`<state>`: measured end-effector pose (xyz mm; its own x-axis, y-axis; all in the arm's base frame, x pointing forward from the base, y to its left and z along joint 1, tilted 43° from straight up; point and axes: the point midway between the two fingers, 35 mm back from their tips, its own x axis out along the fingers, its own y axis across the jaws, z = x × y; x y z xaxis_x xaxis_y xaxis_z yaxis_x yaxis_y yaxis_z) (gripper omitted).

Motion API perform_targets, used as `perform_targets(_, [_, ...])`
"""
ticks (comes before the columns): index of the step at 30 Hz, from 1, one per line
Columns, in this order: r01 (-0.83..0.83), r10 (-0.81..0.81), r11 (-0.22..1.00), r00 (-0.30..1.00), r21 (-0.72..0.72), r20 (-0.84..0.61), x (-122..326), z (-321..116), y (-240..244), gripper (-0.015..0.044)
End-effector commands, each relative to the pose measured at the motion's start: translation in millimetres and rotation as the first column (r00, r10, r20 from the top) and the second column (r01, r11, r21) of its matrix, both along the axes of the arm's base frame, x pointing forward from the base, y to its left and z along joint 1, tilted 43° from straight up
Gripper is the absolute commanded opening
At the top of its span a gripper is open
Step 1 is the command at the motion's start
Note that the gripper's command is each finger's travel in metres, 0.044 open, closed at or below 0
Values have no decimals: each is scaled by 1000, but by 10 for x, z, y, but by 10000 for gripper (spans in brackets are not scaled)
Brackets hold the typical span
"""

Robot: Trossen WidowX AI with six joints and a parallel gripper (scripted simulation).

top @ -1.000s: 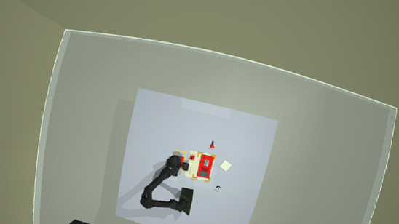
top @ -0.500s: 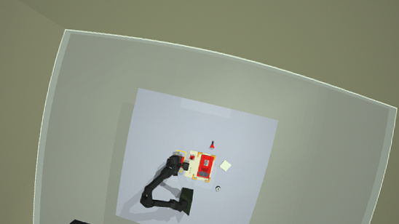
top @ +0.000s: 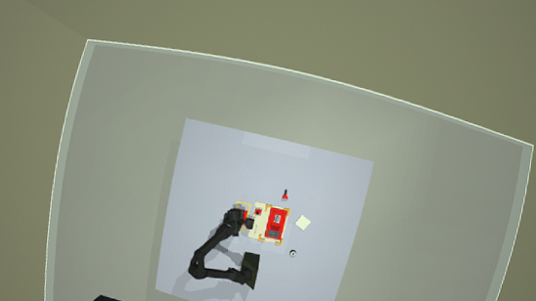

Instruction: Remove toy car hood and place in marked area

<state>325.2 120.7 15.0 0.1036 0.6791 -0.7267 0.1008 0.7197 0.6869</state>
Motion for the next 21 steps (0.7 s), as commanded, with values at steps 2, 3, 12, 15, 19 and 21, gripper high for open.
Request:
perform_targets(2, [-1,1,1000,1000,-1,0,1,46,-48,440])
perform_targets(3, [-1,1,1000,1000,-2,0,1,89,-92,440])
perform_targets(12, [-1,1,1000,1000,-3,-1,-69,518,-488,440])
perform_targets(15, [-1,1,1000,1000,-3,-1,-69,518,-488,440])
perform_targets(19, [-1,1,1000,1000,-3,-1,-69,518,-488,440])
perform_targets(21, [-1,1,1000,1000,-3,-1,-69,518,-488,440])
